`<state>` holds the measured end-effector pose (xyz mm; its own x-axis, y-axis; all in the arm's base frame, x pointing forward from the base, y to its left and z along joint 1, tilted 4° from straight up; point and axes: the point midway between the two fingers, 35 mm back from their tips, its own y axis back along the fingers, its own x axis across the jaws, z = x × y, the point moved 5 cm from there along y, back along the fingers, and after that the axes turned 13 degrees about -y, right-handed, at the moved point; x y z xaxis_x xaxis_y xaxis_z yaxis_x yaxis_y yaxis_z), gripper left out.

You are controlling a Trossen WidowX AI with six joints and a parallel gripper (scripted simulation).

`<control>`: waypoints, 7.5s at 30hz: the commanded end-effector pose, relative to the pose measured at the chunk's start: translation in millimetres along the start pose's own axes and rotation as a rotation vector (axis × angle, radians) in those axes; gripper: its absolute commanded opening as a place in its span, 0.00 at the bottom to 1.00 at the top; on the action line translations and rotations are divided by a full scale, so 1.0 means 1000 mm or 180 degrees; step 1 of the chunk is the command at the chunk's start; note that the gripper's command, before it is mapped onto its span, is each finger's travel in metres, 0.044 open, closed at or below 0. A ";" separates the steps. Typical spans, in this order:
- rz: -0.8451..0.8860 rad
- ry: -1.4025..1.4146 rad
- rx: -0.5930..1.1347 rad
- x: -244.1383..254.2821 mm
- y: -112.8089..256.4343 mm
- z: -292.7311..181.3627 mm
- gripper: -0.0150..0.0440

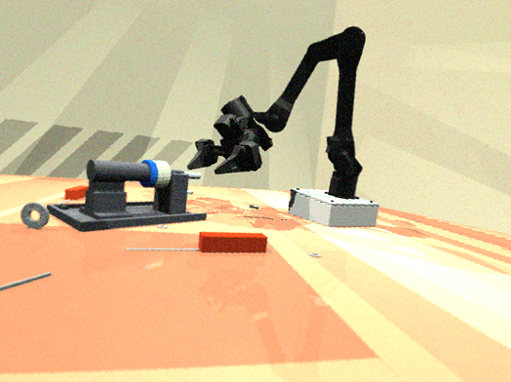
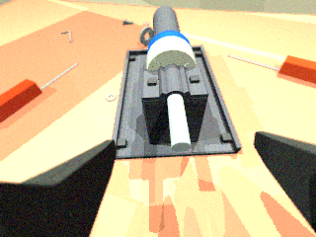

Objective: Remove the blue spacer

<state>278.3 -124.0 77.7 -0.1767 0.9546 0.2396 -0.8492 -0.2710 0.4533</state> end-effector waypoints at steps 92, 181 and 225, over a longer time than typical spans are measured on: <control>0.0013 -0.0015 -0.0012 0.001 -0.044 -0.003 1.00; 0.0013 -0.0015 -0.0009 -0.001 -0.038 -0.012 0.25; 0.0012 -0.0015 -0.0008 -0.001 -0.035 -0.015 0.25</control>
<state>301.7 -114.2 48.9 -0.1749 0.9530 0.2473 -0.8499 -0.2730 0.4508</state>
